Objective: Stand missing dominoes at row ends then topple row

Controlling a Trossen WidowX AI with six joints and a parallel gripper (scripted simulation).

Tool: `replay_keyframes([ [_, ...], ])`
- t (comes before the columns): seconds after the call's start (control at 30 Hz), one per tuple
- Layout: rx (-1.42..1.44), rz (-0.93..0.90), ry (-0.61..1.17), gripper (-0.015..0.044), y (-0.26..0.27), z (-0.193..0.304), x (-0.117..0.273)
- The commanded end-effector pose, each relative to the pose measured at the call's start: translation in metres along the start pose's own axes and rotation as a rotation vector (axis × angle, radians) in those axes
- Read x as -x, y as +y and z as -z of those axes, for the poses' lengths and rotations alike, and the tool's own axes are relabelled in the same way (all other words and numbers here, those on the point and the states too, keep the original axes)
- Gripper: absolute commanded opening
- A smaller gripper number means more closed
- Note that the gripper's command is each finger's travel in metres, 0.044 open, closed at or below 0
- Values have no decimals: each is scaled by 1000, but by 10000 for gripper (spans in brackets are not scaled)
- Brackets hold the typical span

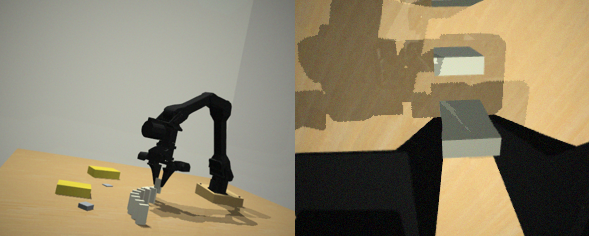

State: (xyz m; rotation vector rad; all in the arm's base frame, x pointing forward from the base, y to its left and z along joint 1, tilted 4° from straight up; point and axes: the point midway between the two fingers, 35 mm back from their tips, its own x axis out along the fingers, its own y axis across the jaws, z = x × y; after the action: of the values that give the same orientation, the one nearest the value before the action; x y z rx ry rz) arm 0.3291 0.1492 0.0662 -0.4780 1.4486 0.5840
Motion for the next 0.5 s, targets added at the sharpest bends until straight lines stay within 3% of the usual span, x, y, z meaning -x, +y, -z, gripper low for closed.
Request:
replay_keyframes([
  [0.0,-5,-5,6,107,2,4,-19],
  [0.47,-5,-5,6,107,2,6,-26],
])
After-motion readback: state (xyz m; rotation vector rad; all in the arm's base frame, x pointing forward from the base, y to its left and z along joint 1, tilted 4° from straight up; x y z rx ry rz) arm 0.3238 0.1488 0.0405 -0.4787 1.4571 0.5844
